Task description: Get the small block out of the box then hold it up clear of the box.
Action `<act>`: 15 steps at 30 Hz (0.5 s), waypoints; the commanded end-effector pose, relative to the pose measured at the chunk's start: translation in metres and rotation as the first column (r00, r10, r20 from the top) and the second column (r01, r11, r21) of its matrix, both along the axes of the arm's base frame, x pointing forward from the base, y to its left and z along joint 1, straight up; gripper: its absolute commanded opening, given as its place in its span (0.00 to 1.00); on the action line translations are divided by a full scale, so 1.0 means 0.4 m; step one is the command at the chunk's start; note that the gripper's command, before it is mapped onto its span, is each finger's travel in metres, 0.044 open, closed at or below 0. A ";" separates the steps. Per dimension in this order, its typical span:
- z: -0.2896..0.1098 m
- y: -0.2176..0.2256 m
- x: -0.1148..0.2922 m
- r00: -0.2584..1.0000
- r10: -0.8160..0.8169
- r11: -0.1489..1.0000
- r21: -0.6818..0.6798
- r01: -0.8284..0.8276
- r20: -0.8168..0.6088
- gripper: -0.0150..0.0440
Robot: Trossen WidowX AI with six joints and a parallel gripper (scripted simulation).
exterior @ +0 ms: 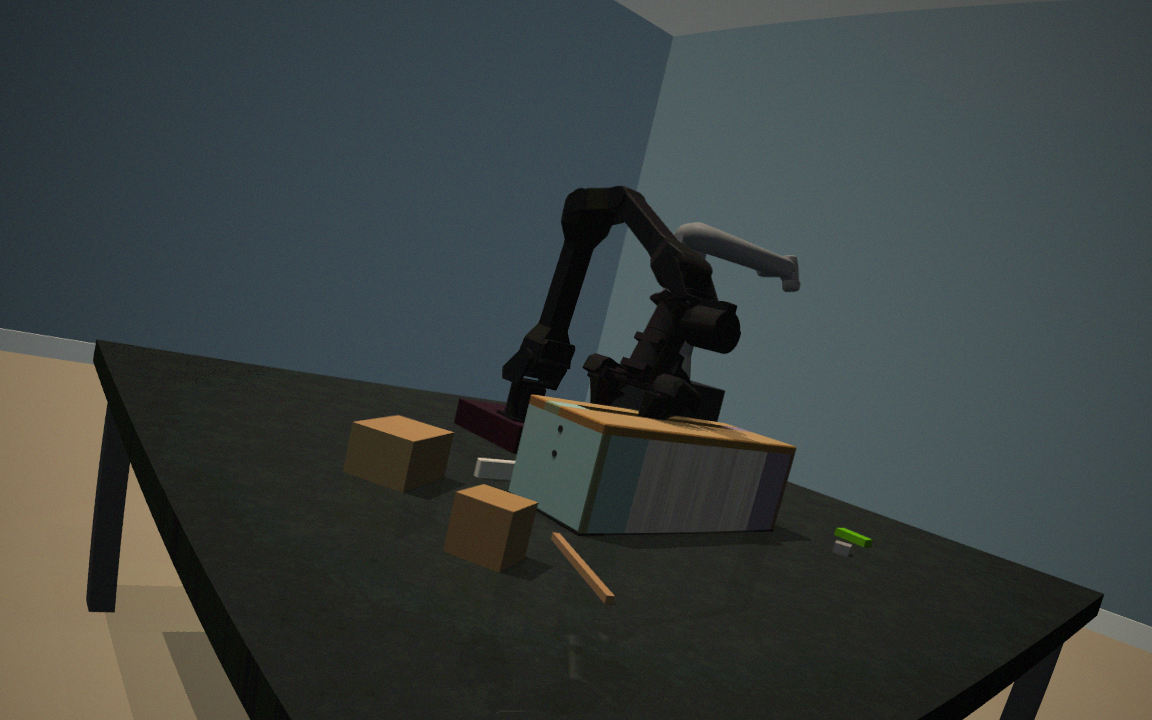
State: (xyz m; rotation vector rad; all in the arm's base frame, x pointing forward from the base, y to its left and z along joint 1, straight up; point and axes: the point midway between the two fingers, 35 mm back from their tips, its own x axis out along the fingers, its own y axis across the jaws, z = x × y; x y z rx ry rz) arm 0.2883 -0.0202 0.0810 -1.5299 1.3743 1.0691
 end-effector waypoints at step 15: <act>0.001 -0.019 0.001 1.000 -0.005 1.000 -0.004 0.005 0.000 0.93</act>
